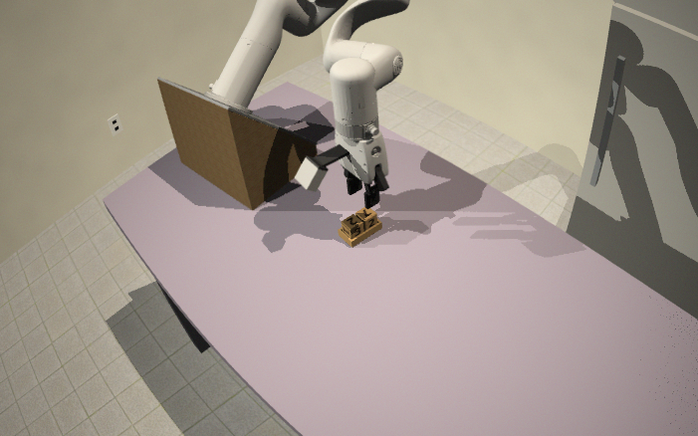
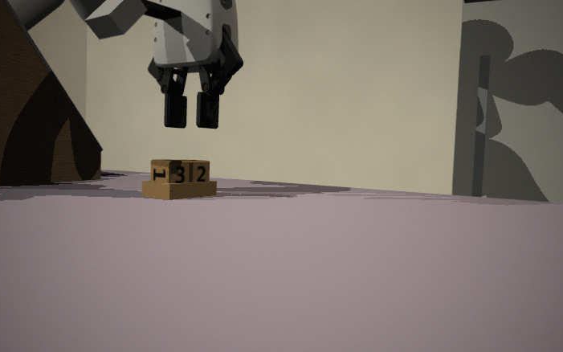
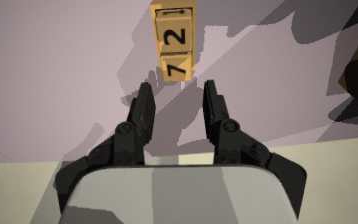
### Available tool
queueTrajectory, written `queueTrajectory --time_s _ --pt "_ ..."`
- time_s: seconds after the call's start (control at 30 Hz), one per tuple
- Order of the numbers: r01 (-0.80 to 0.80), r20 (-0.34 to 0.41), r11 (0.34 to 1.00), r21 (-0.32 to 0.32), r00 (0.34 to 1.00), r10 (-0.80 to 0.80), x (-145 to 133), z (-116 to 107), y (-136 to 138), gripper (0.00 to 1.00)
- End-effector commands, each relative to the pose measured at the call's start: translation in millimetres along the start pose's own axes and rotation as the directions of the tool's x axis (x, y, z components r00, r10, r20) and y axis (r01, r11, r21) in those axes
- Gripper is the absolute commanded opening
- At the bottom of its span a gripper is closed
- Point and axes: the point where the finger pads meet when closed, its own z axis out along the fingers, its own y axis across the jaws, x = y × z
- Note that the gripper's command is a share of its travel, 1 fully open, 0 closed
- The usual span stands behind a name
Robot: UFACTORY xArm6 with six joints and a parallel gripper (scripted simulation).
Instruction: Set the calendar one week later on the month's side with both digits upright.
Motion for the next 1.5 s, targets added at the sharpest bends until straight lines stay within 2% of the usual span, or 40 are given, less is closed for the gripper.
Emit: queueTrajectory --time_s 0.0,0.57,1.47 --pt "0.001 0.0 1.0 0.003 1.0 -0.001 -0.2 5.1 -1.3 0.49" --pt "0.001 0.0 1.0 0.003 1.0 -0.001 -0.7 25.8 -1.9 0.49" --pt "0.001 0.0 1.0 0.003 1.0 -0.001 -0.8 31.3 -2.0 0.49"
